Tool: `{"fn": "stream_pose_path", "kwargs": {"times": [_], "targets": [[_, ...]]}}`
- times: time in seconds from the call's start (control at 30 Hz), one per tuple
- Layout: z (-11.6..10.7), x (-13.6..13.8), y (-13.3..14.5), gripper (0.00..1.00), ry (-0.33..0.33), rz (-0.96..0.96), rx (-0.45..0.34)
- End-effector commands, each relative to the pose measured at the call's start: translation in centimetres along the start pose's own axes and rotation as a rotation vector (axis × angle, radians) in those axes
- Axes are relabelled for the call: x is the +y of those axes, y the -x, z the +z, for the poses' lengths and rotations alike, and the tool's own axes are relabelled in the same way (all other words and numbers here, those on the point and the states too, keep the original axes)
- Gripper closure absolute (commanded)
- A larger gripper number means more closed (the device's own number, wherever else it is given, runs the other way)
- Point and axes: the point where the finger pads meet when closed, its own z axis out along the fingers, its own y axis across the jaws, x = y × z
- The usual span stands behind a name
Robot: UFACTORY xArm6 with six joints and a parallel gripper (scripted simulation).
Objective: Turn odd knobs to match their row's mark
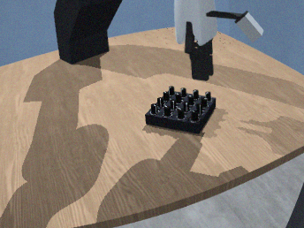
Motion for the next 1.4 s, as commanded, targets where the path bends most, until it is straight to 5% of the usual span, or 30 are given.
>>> {"fn": "stream_pose_path", "kwargs": {"times": [0.0,1.37], "targets": [[0.0,0.1,-0.1,0.81,-0.016,0.001,-0.037],[3.4,-0.1,-0.1,0.81,-0.016,0.001,-0.038]]}}
